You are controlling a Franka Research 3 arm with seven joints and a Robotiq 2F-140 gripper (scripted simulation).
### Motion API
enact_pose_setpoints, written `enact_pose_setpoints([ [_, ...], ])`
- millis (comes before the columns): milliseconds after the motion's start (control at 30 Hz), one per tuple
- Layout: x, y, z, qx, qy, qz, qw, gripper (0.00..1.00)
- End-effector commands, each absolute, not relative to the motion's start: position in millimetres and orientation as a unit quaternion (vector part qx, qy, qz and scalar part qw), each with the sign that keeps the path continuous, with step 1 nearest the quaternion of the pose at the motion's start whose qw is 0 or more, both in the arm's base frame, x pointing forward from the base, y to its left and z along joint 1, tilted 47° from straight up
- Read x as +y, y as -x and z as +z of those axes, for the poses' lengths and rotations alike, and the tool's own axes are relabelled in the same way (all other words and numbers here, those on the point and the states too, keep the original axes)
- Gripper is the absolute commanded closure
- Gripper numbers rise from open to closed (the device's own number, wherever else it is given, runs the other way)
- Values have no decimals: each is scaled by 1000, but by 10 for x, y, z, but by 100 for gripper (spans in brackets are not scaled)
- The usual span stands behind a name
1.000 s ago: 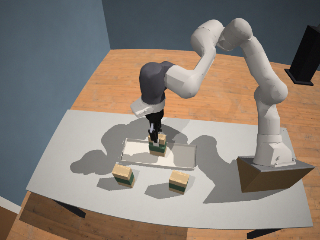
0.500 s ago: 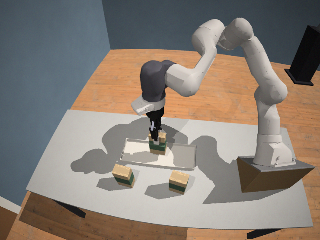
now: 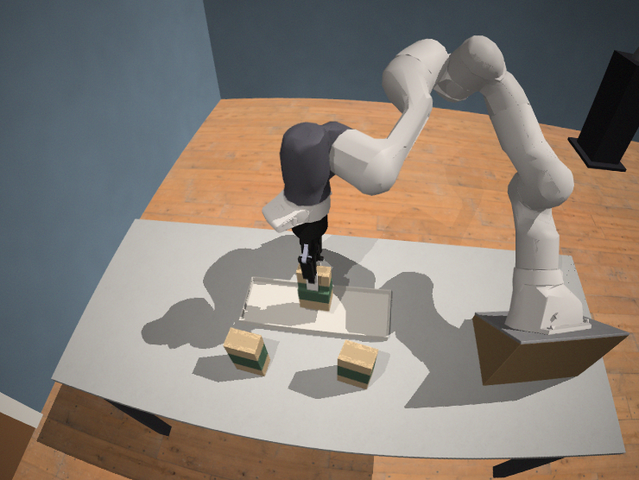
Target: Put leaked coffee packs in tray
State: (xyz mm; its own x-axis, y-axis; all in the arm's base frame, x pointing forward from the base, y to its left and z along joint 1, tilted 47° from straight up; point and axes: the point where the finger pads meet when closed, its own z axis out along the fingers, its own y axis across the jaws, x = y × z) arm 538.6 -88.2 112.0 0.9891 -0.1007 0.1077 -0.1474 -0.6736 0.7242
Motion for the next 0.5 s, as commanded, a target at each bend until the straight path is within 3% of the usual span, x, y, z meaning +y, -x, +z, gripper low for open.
enact_pose_setpoints([
  [0, -920, -5394, 1066, -63, -915, 29, 397, 75],
  [467, -1110, -5395, 889, -63, -915, 29, 397, 75],
])
